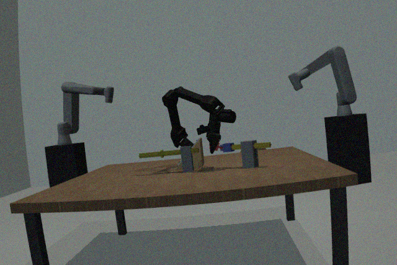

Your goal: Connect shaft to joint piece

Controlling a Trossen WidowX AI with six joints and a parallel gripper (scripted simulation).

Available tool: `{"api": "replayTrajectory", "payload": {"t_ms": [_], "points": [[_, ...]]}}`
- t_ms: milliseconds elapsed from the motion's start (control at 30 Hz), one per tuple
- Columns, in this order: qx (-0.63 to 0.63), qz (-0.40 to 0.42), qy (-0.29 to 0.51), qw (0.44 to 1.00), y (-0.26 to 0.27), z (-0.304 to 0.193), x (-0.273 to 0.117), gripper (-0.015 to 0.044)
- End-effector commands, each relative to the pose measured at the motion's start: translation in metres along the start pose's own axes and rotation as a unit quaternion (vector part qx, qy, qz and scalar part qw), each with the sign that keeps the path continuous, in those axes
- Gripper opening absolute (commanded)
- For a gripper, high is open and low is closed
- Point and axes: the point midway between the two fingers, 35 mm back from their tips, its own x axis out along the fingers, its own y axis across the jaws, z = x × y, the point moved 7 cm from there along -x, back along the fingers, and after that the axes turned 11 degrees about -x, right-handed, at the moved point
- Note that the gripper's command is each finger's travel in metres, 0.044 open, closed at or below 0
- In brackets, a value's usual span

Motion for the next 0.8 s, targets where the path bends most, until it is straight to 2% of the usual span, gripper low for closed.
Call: {"api": "replayTrajectory", "payload": {"t_ms": [0,133,200,367,567,767], "points": [[-0.002,0.0,-0.001,1.0,0.0,0.0,0.0005,0.0182],[-0.002,0.0,-0.001,1.0,0.0,0.0,0.0005,0.0182],[0.0,0.0,0.0,1.0,0.0,0.0,0.0,0.0147],[0.0,0.0,0.0,1.0,0.0,0.0,0.0,0.0147],[0.0,0.0,0.0,1.0,0.0,0.0,0.0,0.0],[0.001,0.001,0.006,1.0,-0.0002,0.0008,0.0006,0.0]]}}
